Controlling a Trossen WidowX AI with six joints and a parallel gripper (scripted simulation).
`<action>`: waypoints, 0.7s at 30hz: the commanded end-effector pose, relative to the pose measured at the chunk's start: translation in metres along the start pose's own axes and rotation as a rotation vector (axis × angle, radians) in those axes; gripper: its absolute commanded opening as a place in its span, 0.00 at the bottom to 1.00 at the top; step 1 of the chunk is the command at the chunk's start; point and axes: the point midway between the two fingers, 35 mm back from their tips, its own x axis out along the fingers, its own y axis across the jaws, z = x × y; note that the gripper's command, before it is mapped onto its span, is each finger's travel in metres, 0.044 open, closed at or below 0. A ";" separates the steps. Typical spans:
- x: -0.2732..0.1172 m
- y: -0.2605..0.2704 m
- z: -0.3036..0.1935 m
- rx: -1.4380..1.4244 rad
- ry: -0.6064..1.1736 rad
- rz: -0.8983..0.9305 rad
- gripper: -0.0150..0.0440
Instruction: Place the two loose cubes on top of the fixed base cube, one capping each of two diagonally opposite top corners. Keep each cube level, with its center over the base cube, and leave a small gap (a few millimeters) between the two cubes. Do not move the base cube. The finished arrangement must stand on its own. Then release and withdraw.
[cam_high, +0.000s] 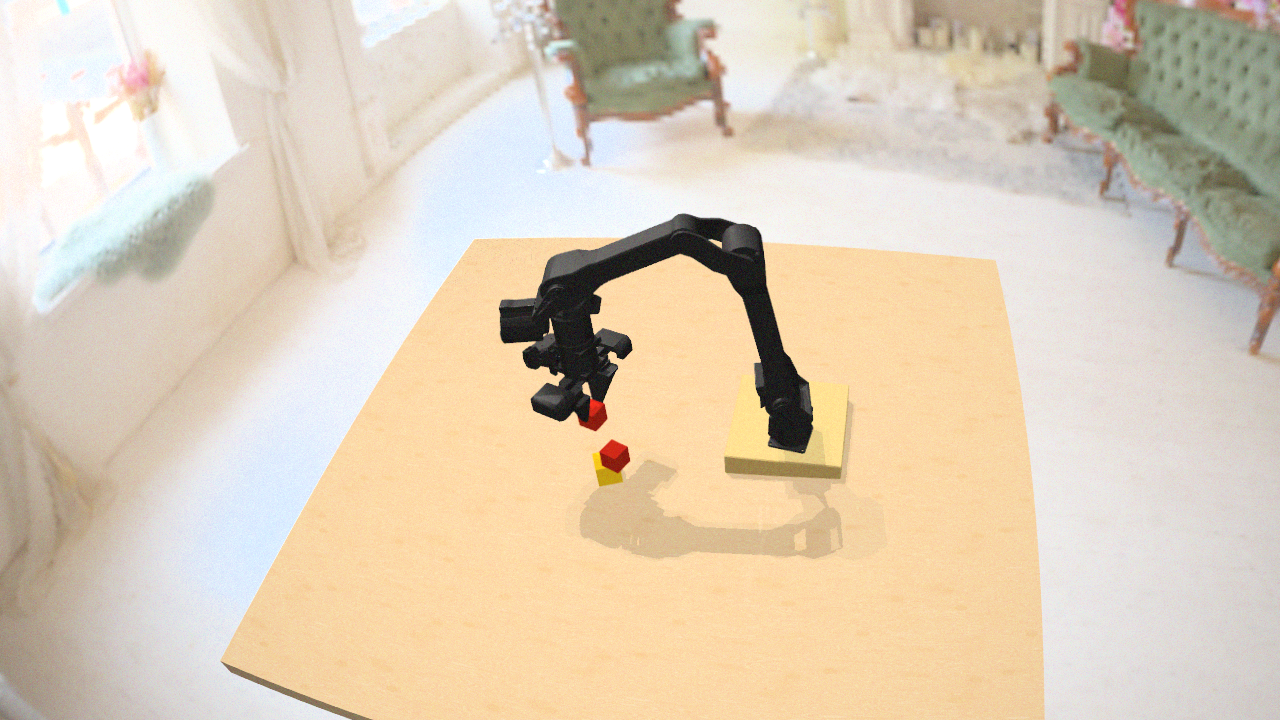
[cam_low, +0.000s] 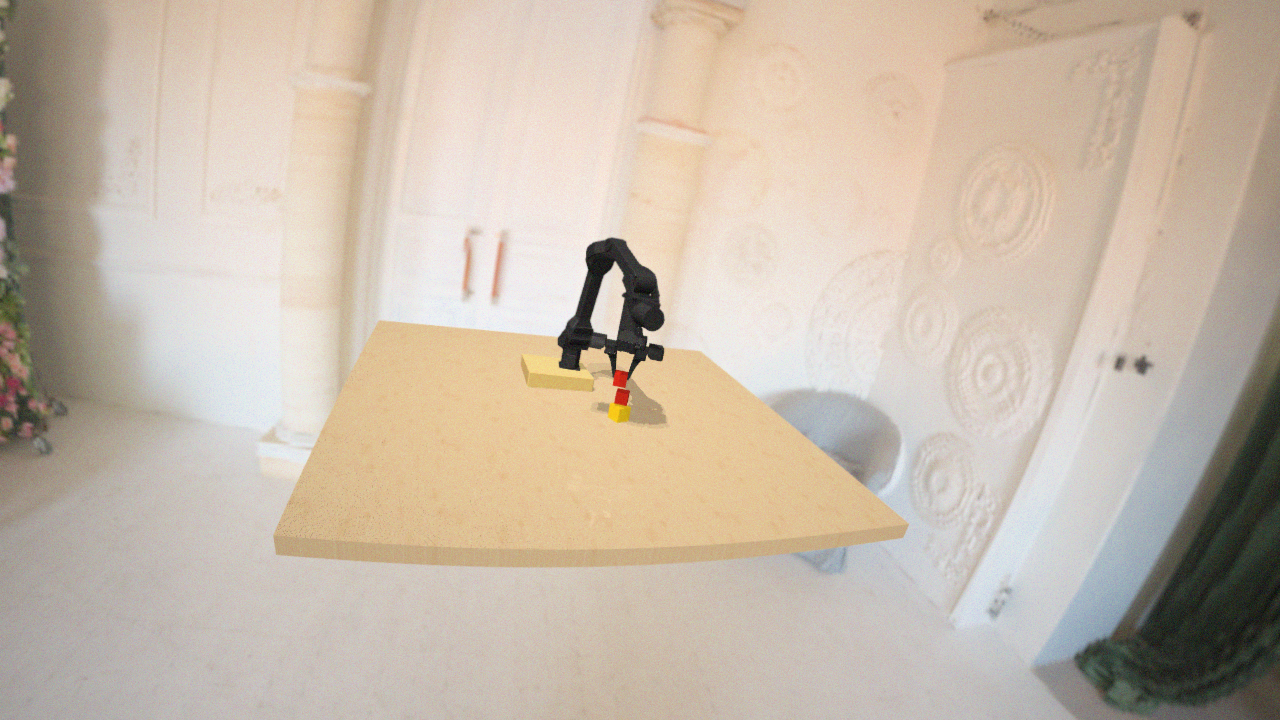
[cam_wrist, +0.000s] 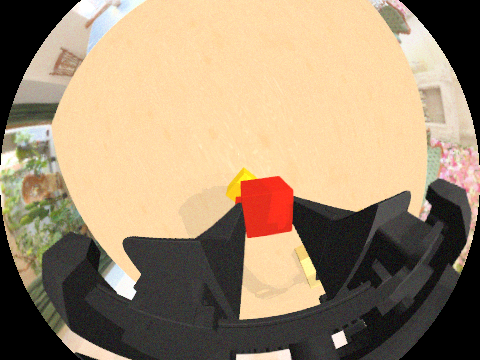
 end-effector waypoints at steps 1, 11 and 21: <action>0.000 0.011 -0.003 0.091 0.004 0.006 0.43; 0.011 0.013 -0.004 0.098 -0.003 0.000 0.43; 0.031 0.012 -0.005 0.078 -0.016 -0.011 0.43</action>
